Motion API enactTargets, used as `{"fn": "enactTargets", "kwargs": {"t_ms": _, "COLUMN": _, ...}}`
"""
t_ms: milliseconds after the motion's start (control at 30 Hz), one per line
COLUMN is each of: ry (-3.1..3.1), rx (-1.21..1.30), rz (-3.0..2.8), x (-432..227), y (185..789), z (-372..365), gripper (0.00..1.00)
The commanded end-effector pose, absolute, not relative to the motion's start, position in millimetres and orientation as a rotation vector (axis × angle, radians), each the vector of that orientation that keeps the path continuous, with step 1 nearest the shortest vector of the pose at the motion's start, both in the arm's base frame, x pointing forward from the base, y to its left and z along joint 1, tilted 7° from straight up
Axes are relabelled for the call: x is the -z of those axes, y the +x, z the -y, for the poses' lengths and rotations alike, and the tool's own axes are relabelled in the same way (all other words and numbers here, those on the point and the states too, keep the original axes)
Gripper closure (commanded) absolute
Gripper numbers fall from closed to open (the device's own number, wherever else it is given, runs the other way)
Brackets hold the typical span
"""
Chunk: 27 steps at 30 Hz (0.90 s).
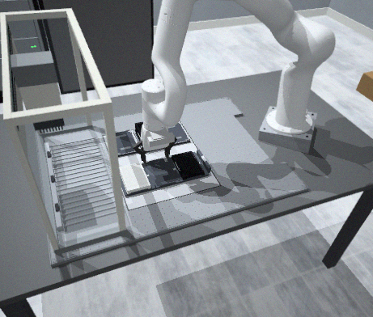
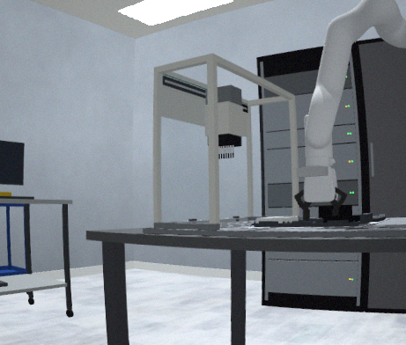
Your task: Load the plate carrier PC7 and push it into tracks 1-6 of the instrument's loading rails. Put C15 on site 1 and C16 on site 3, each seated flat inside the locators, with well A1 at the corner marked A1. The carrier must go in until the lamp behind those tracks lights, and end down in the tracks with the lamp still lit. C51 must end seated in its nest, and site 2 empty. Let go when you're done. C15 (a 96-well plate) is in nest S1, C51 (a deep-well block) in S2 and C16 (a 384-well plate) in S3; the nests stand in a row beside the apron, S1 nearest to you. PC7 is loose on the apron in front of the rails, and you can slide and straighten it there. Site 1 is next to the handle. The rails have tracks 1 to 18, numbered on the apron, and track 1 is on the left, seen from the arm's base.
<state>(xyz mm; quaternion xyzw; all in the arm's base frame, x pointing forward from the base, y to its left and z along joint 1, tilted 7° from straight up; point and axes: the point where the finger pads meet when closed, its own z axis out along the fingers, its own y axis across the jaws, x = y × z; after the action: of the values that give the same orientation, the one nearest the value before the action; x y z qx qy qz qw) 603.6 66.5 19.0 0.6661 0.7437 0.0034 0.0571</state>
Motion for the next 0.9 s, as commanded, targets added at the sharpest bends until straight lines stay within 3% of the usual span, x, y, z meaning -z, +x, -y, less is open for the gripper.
{"fn": "enactTargets", "kwargs": {"t_ms": 0, "ry": 2.019, "rx": -0.013, "rz": -2.254, "x": -19.6, "y": 604.2, "z": -68.7, "gripper": 0.00}}
{"fn": "enactTargets", "kwargs": {"t_ms": 867, "ry": 2.019, "rx": -0.013, "rz": -2.254, "x": -18.7, "y": 603.0, "z": -79.6, "gripper": 0.00}}
